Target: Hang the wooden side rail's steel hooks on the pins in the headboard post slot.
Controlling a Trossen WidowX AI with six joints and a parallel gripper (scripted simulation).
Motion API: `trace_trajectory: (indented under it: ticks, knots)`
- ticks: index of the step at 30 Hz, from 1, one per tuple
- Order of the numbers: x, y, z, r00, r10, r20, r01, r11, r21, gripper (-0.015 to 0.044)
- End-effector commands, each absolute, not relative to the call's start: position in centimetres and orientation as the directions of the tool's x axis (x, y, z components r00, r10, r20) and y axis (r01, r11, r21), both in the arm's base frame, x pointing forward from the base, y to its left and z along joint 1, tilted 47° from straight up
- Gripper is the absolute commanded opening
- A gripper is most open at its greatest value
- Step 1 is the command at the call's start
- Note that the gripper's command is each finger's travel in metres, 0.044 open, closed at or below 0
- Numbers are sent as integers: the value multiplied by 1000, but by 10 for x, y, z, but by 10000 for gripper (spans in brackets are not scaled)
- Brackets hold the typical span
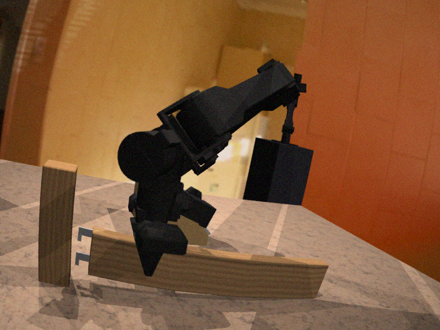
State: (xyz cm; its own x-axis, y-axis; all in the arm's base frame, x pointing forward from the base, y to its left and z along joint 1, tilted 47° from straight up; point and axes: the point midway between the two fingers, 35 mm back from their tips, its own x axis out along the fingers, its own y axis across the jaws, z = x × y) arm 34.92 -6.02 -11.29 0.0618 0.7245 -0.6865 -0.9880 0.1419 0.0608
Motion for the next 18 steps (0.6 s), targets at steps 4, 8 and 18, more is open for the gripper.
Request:
trace_trajectory:
  ticks: [4, 8, 18]
  knots:
    - [349, -65, -113, 67, 722, -689, -988, 146, 57, 0]
    - [348, -64, -113, 67, 722, -689, -988, 146, 57, 0]
    - [349, -65, -114, 67, 722, -689, -988, 146, 57, 0]
